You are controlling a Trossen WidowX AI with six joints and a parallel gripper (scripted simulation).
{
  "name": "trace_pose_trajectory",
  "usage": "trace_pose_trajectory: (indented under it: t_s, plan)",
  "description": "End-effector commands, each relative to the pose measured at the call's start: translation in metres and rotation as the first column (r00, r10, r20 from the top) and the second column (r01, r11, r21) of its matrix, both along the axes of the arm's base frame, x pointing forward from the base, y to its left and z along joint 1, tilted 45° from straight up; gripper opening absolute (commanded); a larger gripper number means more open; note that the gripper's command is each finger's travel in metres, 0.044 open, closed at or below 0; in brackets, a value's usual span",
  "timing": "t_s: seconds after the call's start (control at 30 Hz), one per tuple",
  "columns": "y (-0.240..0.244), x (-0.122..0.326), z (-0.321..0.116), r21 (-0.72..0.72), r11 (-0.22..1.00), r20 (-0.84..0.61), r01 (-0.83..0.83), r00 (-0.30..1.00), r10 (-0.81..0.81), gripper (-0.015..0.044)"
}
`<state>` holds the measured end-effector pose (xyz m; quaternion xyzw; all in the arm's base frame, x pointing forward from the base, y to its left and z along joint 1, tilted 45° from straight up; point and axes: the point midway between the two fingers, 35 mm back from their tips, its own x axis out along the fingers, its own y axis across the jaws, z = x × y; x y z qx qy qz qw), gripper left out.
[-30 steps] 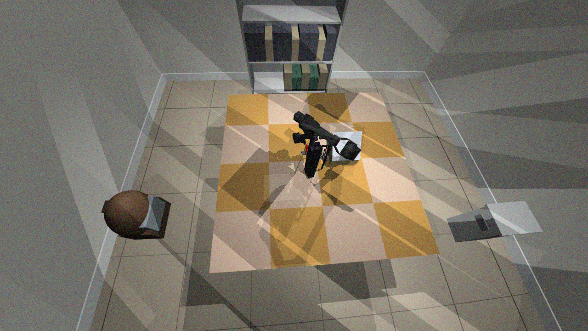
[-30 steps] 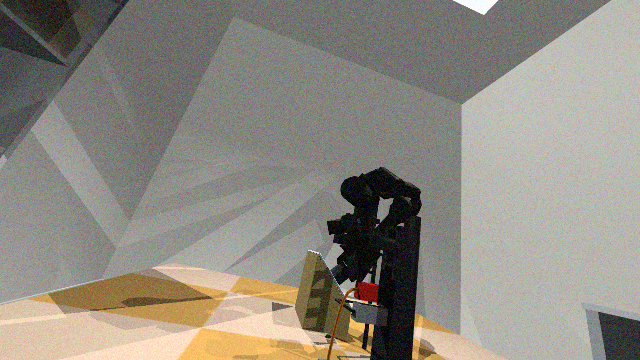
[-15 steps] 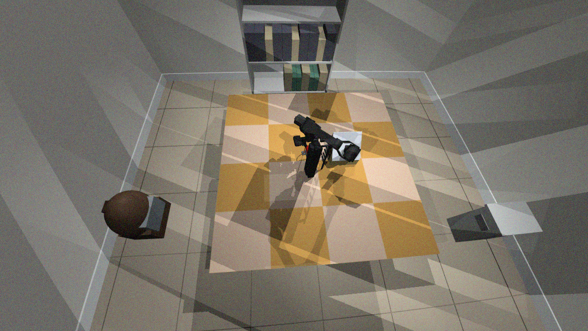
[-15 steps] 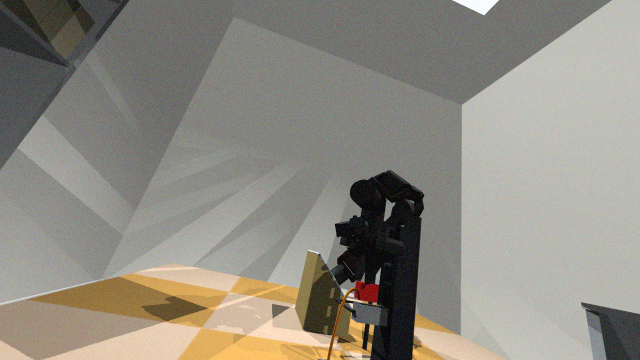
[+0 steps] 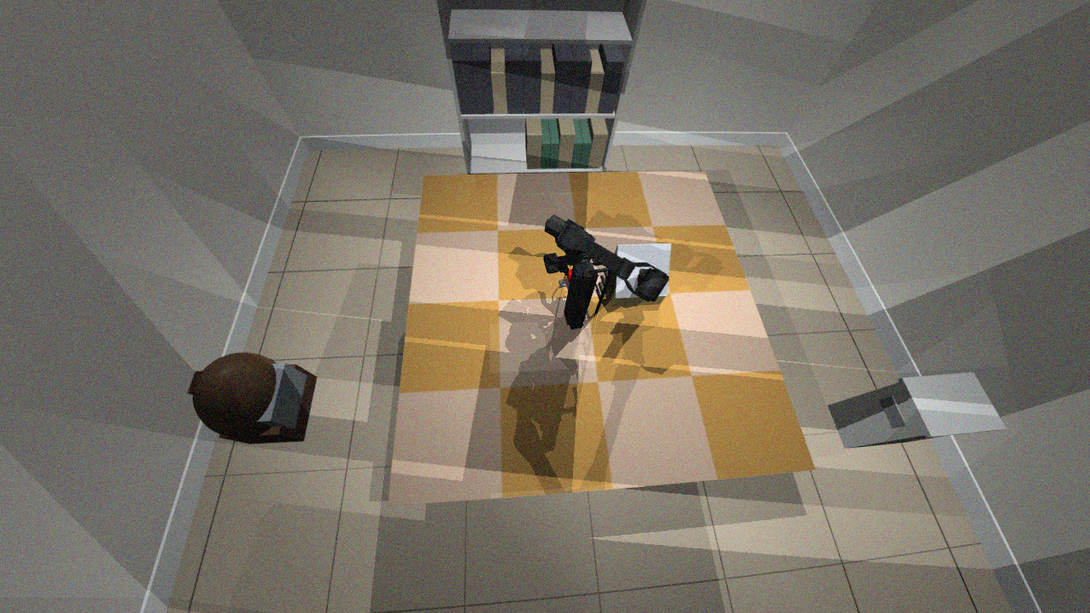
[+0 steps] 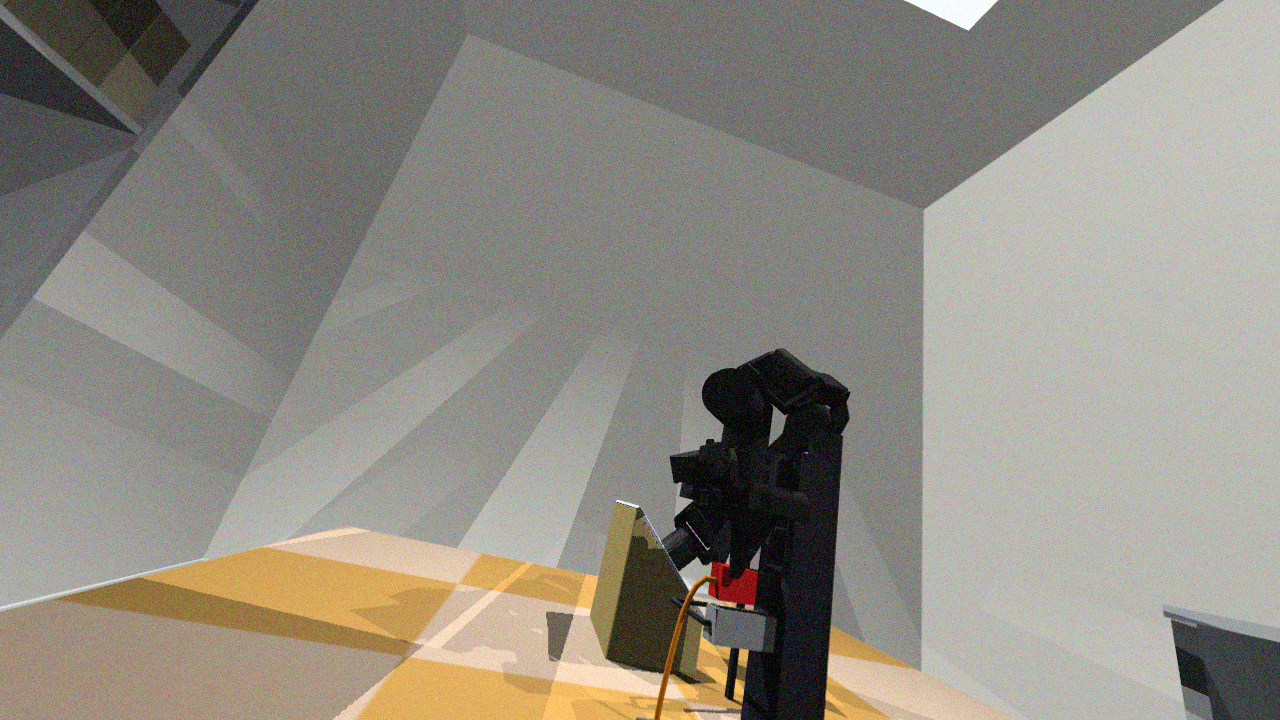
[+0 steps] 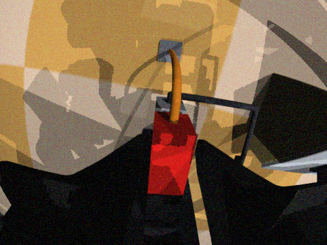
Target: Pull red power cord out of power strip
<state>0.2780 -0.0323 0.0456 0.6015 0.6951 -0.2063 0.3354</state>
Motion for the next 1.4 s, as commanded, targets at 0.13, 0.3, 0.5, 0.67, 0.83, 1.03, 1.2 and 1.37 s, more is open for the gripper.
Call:
trace_pose_trajectory:
  t_s: [0.13, 0.3, 0.5, 0.67, 0.83, 1.03, 1.2, 1.37]
  plan:
    - [0.0, 0.0, 0.0, 0.0, 1.0, 0.0, 0.0, 1.0, 0.0, 0.0042]
    - [0.0, 0.0, 0.0, 0.0, 1.0, 0.0, 0.0, 1.0, 0.0, 0.0008]
    - [-0.003, 0.001, -0.002, 0.0, 1.0, 0.0, 0.001, 1.0, -0.001, 0.0]
    - [-0.008, 0.004, -0.007, -0.001, 1.0, 0.0, 0.001, 1.0, -0.001, 0.0]
    - [-0.014, 0.006, -0.012, -0.001, 1.0, 0.0, 0.002, 1.0, -0.002, 0.0]
    - [-0.021, 0.008, -0.019, -0.001, 1.0, 0.001, 0.002, 1.0, -0.002, 0.0]
    - [-0.027, 0.01, -0.023, -0.001, 1.0, 0.001, 0.003, 1.0, -0.003, 0.0]
    - [-0.034, 0.012, -0.028, -0.001, 1.0, 0.001, 0.003, 1.0, -0.003, 0.0]
